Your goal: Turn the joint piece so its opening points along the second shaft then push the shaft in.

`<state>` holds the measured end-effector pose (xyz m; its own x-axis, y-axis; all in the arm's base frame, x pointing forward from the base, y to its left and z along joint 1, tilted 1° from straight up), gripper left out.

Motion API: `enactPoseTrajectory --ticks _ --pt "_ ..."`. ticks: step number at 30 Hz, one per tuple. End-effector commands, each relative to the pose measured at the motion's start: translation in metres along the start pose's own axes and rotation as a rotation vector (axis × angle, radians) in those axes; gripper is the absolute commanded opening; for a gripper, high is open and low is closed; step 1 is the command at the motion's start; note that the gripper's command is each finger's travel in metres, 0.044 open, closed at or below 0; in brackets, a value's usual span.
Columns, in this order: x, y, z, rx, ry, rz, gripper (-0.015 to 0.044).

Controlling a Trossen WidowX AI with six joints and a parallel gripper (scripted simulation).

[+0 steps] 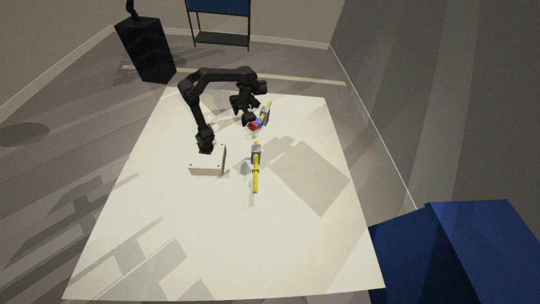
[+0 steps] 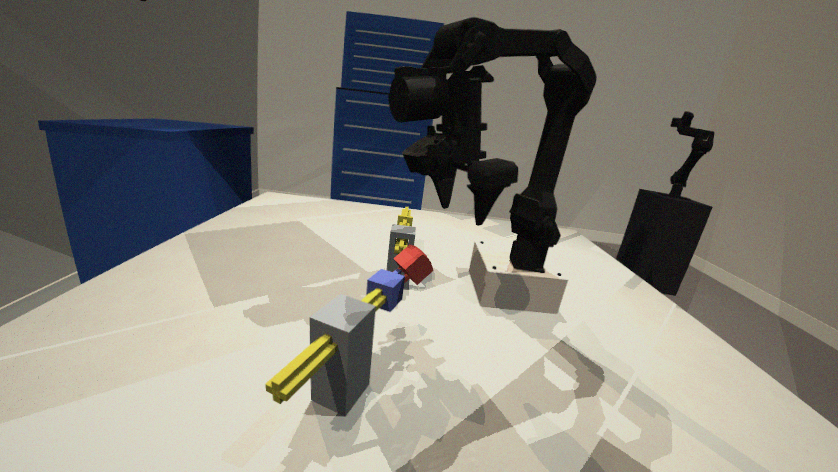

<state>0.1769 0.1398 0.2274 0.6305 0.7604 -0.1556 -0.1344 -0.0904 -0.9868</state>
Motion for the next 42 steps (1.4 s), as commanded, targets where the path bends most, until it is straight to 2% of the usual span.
enactPoseTrajectory --ticks 1,20,42 --pt "0.0 0.003 0.0 -0.004 -0.015 0.013 0.044" --pt "0.014 0.079 -0.004 -0.004 -0.015 0.013 0.044" --pt "0.079 0.066 -0.017 -0.006 -0.015 0.007 0.044"
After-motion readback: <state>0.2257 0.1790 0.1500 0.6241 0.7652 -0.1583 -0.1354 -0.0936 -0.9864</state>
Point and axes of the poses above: the point midway between the two fingers, 35 mm back from their tips, its own y axis out along the fingers, its own z axis across the jaws, x = y × z, the point moved 7 cm from there along -y, back along the fingers, and after that the axes turned 13 degrees about -y, right-handed, at the moved point
